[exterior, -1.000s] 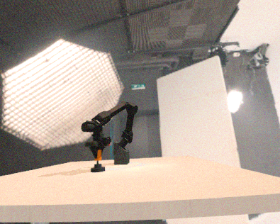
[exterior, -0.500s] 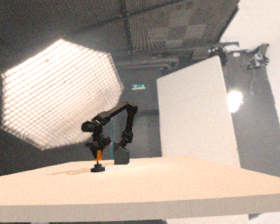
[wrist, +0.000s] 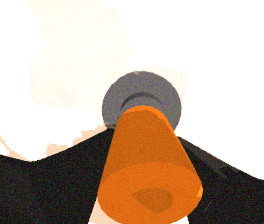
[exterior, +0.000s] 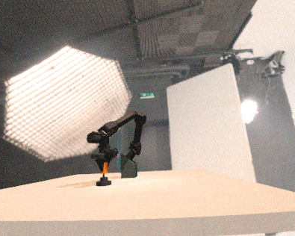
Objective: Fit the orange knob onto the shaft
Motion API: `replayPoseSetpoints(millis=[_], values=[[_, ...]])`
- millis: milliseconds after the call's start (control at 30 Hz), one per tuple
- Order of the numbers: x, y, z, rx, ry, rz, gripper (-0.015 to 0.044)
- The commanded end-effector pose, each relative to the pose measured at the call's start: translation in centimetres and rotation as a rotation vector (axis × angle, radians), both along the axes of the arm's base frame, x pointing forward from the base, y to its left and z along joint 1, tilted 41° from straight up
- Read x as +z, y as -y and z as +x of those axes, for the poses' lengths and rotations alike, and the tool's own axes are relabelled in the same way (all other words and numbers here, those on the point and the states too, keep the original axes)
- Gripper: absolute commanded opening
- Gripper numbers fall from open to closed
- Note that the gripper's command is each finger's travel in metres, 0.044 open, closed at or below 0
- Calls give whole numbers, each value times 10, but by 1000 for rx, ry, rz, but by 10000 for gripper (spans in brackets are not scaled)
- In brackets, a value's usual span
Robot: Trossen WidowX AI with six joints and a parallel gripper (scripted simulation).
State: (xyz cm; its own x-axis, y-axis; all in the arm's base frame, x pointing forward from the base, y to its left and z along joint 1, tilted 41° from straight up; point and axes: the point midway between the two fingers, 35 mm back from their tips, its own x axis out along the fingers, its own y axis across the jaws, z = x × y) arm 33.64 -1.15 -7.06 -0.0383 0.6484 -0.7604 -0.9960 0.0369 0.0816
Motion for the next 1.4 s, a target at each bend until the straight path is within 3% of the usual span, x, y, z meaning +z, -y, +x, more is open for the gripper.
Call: replayPoseSetpoints(millis=[0, 1000, 1367], values=[[3, 2, 2, 1, 8, -4, 0], [3, 2, 0, 1, 8, -4, 0], [3, 1, 2, 161, 143, 3, 0]])
